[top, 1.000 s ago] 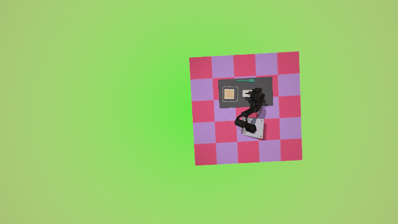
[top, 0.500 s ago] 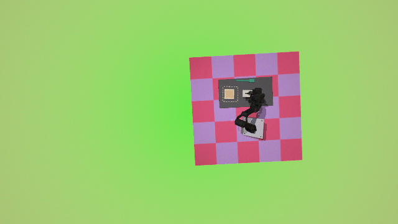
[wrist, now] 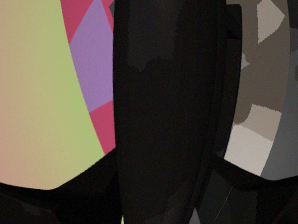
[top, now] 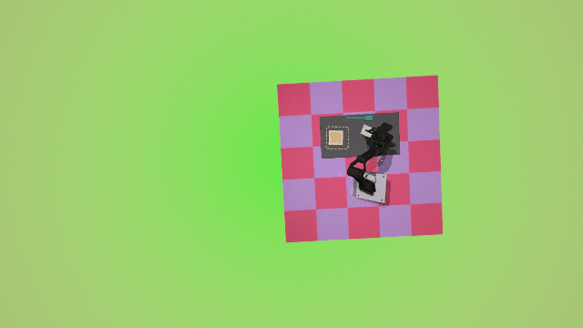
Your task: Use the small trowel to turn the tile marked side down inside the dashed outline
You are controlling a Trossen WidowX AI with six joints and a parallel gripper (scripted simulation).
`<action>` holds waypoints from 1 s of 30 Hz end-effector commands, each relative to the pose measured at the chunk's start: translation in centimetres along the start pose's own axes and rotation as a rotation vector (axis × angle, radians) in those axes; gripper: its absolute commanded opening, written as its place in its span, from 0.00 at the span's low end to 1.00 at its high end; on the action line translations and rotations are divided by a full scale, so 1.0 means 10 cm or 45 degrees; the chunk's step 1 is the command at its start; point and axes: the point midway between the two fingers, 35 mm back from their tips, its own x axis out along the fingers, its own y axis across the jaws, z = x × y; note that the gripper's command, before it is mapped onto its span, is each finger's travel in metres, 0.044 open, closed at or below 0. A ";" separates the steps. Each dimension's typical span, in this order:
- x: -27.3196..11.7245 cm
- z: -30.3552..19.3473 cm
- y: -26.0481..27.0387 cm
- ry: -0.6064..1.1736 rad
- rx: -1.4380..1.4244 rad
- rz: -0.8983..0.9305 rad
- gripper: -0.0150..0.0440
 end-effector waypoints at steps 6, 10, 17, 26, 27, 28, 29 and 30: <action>0.27 0.30 0.18 -0.224 0.224 -0.010 0.25; 0.37 0.45 0.21 -0.321 0.303 -0.016 0.25; 0.50 0.67 0.28 -0.484 0.462 -0.012 0.25; 0.63 0.95 0.33 -0.698 0.654 0.012 0.25; 0.65 0.98 0.33 -0.722 0.673 0.016 0.25; 0.66 1.01 0.33 -0.746 0.693 0.021 0.25; 0.67 1.05 0.34 -0.770 0.712 0.025 0.25; 0.68 1.08 0.34 -0.795 0.731 0.030 0.25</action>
